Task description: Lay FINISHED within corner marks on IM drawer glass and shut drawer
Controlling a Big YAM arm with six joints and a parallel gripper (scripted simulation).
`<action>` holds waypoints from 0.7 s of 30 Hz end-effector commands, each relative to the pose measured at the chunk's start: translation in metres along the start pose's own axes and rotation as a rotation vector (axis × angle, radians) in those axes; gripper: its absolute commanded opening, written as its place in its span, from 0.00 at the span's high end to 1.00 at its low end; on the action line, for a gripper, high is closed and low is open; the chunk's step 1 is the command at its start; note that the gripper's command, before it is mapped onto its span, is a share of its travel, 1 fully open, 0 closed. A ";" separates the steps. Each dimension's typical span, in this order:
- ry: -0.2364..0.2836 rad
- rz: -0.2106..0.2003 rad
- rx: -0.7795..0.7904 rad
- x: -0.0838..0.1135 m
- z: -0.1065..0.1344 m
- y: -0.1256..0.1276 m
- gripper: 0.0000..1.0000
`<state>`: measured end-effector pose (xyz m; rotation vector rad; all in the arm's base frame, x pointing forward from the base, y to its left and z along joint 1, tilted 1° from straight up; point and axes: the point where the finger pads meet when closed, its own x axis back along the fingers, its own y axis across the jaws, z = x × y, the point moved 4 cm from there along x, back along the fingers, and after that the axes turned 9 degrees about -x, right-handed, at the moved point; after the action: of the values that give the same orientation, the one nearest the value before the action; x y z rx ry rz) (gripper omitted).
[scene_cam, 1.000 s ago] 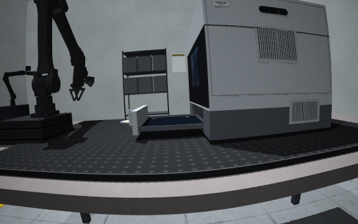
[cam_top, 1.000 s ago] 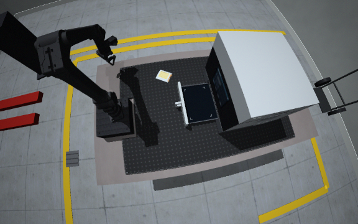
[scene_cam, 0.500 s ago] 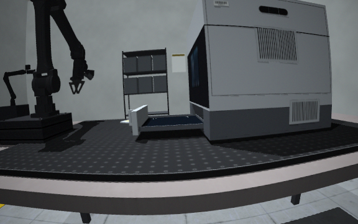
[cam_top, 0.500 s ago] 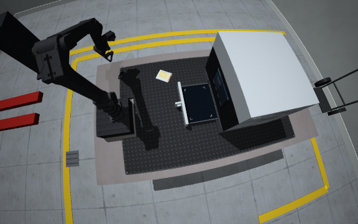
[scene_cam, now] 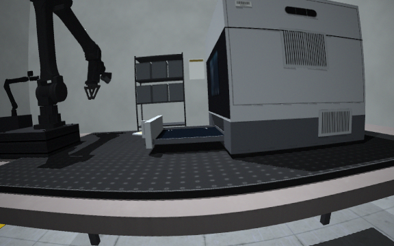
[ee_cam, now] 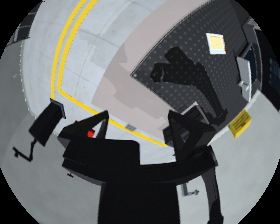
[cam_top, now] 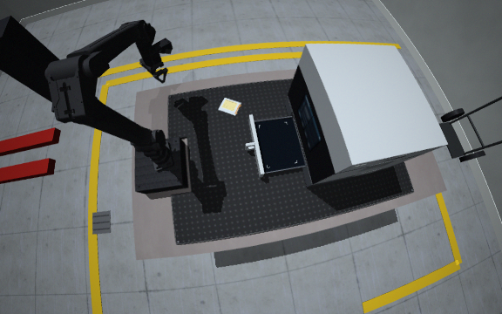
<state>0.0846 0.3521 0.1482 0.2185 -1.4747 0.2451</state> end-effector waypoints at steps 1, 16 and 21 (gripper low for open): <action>-0.032 -0.043 -0.009 0.016 -0.018 -0.003 0.00; -0.041 -0.040 -0.088 0.016 -0.064 -0.051 0.00; -0.044 -0.043 -0.095 0.027 -0.088 -0.063 0.00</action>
<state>0.1722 0.3150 0.1523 0.1380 -1.5004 0.1360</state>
